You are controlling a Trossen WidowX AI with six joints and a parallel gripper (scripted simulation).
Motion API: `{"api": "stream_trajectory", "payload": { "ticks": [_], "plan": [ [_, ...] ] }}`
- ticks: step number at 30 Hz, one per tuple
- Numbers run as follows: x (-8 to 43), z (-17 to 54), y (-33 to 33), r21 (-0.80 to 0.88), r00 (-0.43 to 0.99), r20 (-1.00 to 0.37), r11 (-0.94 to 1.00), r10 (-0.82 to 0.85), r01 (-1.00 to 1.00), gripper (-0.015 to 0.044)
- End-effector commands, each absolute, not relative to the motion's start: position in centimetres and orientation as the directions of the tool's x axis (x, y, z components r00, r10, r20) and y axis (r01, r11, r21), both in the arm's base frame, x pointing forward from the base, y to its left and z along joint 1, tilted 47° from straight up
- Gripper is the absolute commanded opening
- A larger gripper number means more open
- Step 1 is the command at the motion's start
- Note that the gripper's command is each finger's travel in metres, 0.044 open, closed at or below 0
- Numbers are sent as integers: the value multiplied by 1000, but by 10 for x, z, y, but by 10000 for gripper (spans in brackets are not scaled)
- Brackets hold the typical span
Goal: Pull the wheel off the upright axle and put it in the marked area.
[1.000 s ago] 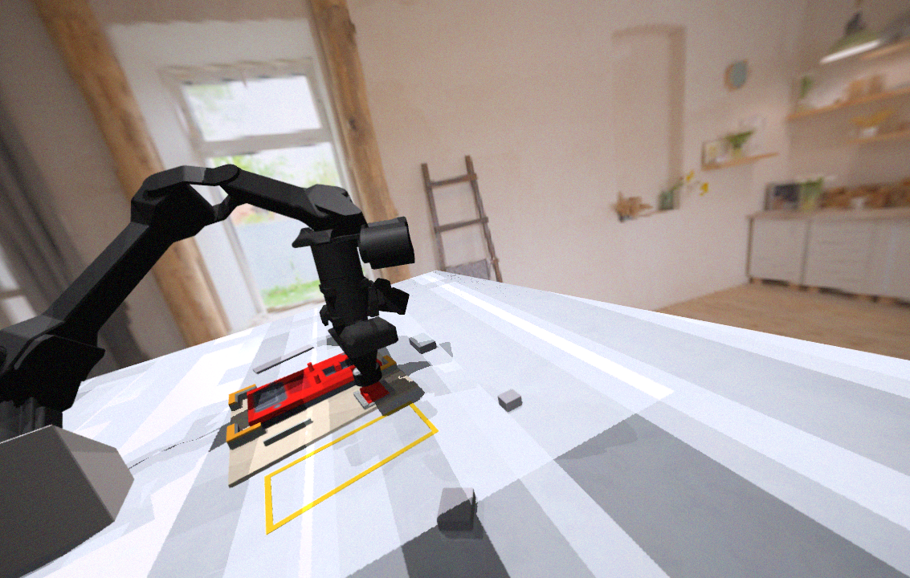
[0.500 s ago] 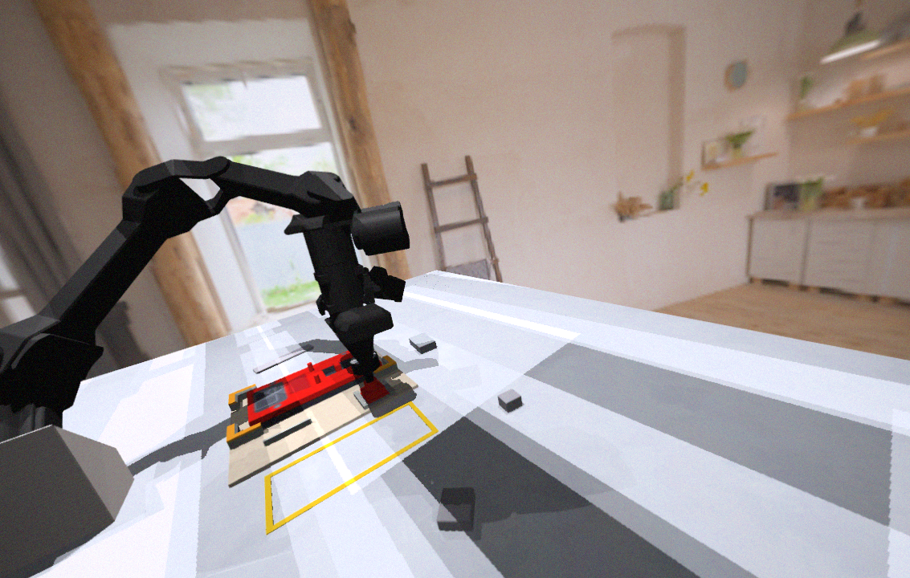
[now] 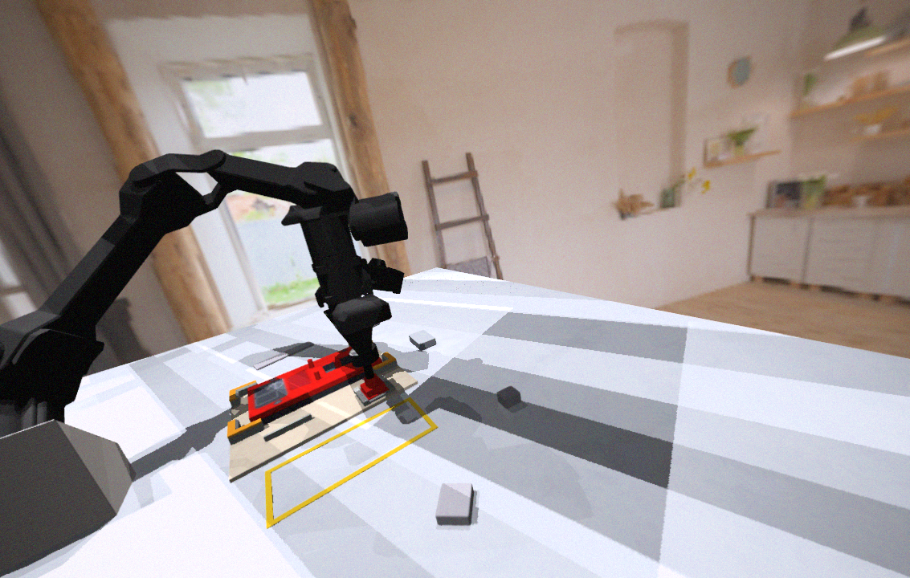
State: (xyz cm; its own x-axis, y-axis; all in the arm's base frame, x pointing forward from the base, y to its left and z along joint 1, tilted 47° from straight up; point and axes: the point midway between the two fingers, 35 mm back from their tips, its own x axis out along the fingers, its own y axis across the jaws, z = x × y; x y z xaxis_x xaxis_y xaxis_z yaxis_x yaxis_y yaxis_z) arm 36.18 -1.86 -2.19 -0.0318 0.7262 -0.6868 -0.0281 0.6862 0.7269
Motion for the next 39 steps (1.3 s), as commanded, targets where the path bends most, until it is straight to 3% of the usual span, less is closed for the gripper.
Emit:
{"api": "stream_trajectory", "payload": {
  "ticks": [1,24,39],
  "plan": [
    [362,-21,-20,724,-31,-689,689,724,-34,0],
    [362,8,-50,724,-29,-690,689,723,-33,0],
    [311,-57,-115,720,-29,-694,693,719,-32,0]
  ]
}}
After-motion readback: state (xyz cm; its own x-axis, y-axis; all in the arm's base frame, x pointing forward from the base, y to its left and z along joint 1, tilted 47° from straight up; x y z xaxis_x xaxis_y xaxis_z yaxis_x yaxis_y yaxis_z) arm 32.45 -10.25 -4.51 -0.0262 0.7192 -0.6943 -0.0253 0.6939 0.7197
